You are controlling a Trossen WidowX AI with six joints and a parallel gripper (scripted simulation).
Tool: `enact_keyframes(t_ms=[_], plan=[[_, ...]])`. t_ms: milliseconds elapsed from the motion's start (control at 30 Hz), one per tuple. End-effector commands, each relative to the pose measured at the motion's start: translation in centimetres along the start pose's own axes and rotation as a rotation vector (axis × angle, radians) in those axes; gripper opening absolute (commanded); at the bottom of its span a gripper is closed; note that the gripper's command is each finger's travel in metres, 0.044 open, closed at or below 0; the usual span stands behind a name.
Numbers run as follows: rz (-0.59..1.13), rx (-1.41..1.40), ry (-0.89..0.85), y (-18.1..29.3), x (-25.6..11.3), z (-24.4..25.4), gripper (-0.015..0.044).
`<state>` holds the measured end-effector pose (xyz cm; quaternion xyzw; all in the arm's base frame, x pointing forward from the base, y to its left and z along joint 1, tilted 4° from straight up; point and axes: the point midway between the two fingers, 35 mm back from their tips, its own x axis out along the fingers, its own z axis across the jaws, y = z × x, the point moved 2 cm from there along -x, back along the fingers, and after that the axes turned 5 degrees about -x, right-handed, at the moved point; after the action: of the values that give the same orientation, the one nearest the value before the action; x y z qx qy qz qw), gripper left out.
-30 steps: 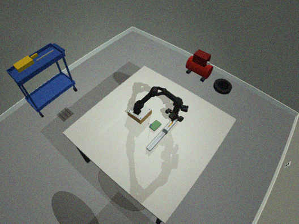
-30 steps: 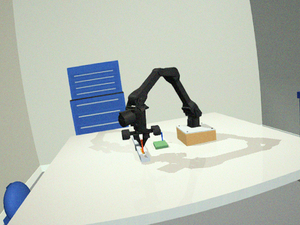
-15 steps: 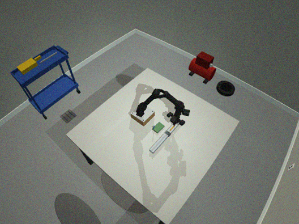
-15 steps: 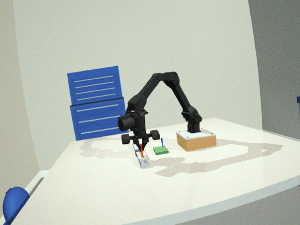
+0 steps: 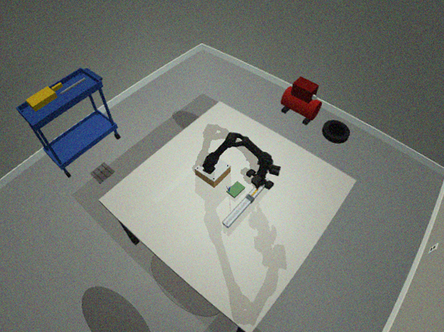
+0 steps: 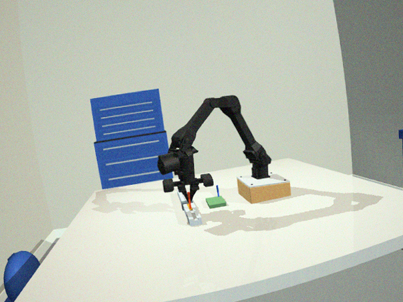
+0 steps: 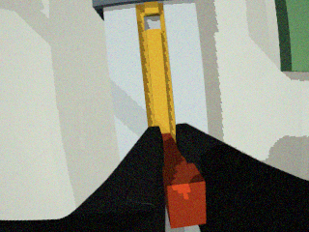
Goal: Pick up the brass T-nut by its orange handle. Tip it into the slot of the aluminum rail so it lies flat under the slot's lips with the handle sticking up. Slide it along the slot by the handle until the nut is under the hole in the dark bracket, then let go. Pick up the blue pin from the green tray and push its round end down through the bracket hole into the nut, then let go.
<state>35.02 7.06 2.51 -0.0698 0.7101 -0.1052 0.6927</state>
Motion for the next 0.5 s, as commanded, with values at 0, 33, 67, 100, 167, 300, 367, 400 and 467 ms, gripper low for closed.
enact_keyframes(t_ms=[0, 33, 67, 100, 167, 300, 367, 400, 467], plan=[[-0.004, -0.006, -0.001, -0.7, 0.2, -0.1, -0.015], [-0.004, -0.006, -0.001, -0.8, 0.3, -0.1, -0.015], [-0.004, -0.006, -0.001, -1.0, 0.3, -0.1, -0.015], [-0.004, -0.006, -0.001, -1.2, 0.4, -0.1, -0.015], [-0.004, -0.006, -0.001, -1.5, 0.5, -0.1, -0.015], [-0.005, -0.006, -0.001, -2.0, 0.6, -0.2, -0.015], [-0.005, -0.006, -0.001, -1.9, 0.6, -0.2, -0.015], [-0.005, -0.006, -0.001, -2.0, 0.6, -0.2, -0.015], [-0.005, -0.006, -0.001, -2.1, 0.6, -0.2, -0.015]])
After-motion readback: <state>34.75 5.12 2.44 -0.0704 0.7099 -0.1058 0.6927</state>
